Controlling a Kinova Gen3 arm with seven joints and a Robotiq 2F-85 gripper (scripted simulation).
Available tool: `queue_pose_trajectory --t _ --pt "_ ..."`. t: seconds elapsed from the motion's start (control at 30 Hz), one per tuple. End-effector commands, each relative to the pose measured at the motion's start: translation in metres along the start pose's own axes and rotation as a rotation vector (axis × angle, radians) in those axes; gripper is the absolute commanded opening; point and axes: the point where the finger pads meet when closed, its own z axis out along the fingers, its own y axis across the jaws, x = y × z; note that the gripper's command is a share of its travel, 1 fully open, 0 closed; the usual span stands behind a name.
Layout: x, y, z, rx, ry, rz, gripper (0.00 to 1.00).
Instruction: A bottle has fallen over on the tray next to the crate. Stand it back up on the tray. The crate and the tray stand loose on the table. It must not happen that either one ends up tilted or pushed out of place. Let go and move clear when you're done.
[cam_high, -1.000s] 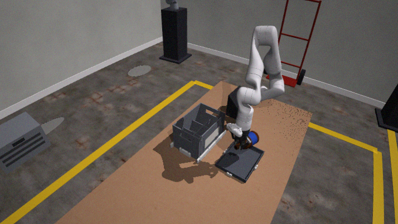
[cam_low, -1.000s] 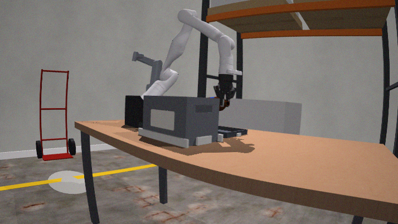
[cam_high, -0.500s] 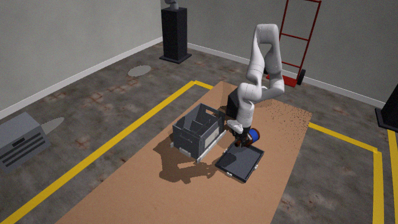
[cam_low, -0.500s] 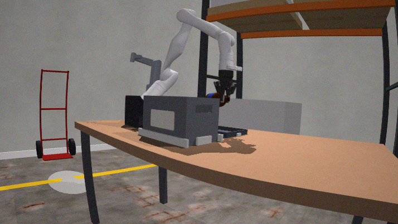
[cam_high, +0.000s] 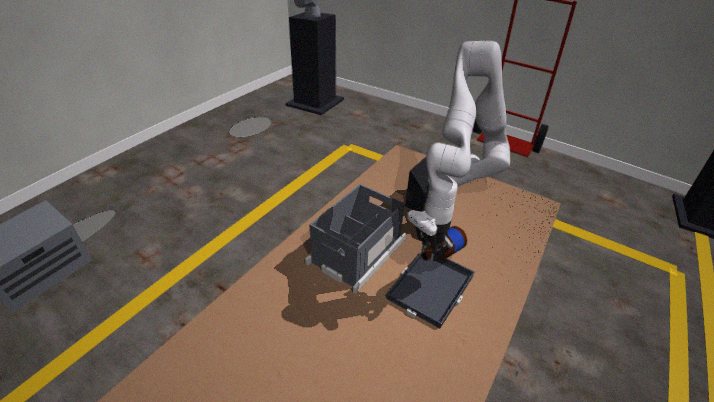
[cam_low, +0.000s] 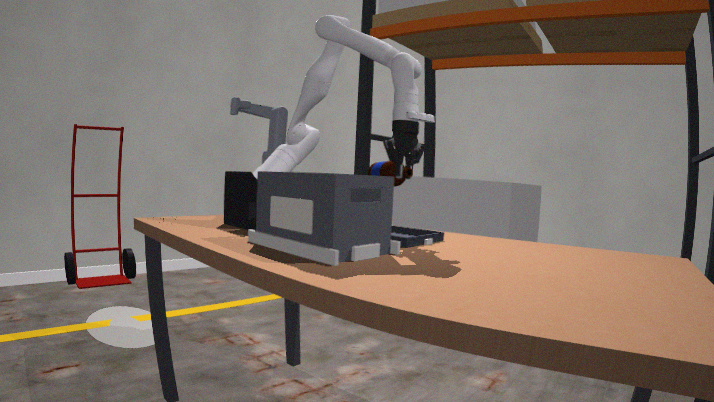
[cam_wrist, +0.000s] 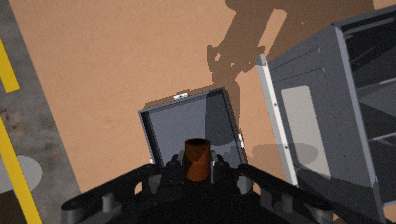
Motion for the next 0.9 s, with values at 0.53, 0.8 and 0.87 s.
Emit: queue_pose_trajectory --t 0.53,0.8,0.87 --pt "0.0014 0.0005 -0.0109 0.000 0.006 0.002 0.00" --pt "0.0014 0.0005 -0.0122 0.000 0.006 0.002 0.00" --pt "0.0014 0.0005 -0.0124 0.000 0.006 0.002 0.00"
